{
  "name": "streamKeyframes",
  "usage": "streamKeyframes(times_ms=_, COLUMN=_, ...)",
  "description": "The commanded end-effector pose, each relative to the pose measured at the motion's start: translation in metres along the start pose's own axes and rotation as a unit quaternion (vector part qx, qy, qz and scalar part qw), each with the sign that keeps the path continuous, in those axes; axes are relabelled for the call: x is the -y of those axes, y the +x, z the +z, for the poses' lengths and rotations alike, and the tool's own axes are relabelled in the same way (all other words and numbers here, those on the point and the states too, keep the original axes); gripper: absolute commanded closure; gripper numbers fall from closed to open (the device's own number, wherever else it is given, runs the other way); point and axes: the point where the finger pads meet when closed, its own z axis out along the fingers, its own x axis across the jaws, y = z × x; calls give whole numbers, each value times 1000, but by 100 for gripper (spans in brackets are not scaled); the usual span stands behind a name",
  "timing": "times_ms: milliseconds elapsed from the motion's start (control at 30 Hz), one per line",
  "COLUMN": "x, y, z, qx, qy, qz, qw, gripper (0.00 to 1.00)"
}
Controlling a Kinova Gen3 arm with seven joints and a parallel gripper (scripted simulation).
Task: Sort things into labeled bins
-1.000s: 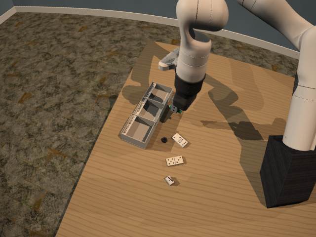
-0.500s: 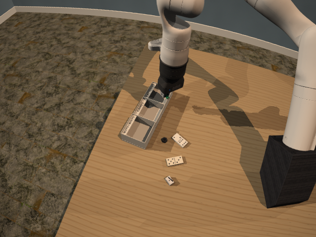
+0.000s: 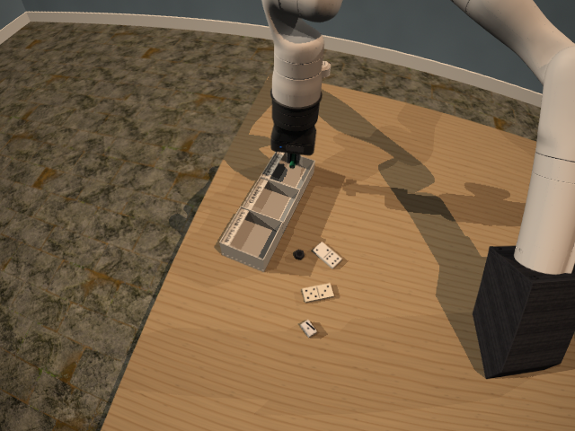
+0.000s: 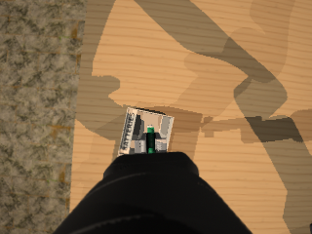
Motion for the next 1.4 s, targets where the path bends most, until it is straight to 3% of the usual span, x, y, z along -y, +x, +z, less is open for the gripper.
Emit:
streamKeyframes(times_ms=0, x=0, y=-2, z=-2, qx=5, qy=4, qz=53, qw=999, gripper=76)
streamKeyframes(times_ms=133, x=0, y=-2, z=-2, qx=5, qy=3, qz=128, qw=992, gripper=76)
streamKeyframes(times_ms=633, x=-1, y=-2, z=-2, qx=5, qy=3, qz=128, qw=992, gripper=76)
streamKeyframes(times_ms=1367, x=-1, y=-2, z=38, qx=5, qy=3, qz=128, qw=992, gripper=76)
